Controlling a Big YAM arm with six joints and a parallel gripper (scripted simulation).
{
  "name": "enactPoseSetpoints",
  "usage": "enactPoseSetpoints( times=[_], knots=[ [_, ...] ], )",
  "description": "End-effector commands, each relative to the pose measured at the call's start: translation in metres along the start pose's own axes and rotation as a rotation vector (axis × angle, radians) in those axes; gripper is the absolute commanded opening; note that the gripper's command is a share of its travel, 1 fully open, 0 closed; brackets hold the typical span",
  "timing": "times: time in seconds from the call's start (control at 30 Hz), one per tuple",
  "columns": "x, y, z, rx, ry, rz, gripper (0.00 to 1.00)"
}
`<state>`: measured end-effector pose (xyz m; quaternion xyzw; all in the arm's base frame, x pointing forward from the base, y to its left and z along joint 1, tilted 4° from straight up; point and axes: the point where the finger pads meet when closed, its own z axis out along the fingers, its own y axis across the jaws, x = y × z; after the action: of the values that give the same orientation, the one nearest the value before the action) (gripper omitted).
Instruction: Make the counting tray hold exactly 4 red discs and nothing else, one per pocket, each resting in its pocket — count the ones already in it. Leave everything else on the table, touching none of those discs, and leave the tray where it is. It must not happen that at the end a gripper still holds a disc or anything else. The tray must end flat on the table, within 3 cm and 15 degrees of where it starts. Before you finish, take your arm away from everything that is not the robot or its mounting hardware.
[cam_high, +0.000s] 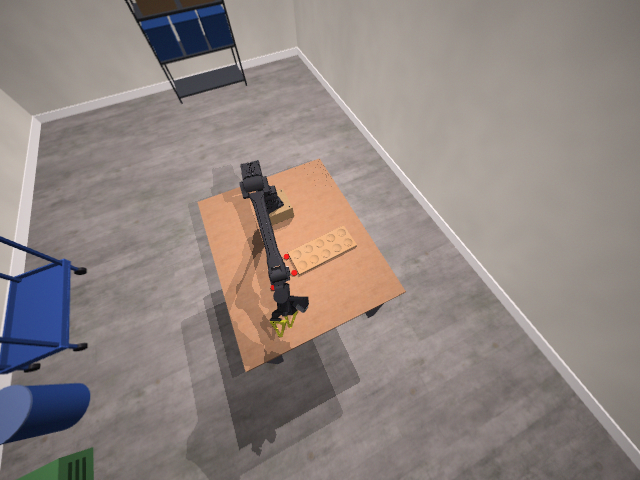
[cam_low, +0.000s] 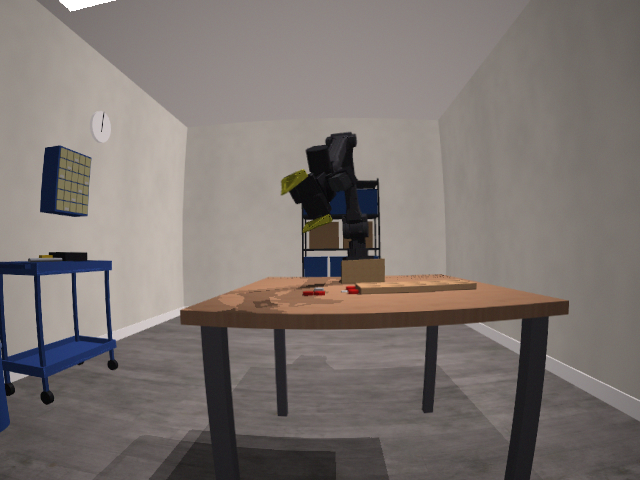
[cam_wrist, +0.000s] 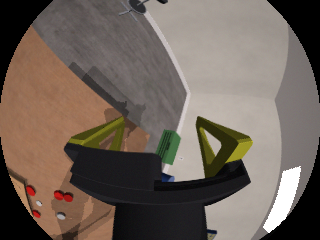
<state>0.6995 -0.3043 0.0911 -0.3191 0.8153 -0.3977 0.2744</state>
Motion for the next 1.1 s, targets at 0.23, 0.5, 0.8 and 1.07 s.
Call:
enactPoseSetpoints(
  times=[0.23,0.5,0.8,1.07],
  knots=[
    [-0.003,-0.009,-0.003,0.014,-0.005,0.003,1.0],
    [-0.003,-0.009,-0.003,0.014,-0.005,0.003,1.0],
    [0.025,0.01,-0.047,-0.162,-0.019,-0.105,0.44],
    [0.052,0.054,-0.083,-0.386,-0.028,-0.236,0.44]
  ],
)
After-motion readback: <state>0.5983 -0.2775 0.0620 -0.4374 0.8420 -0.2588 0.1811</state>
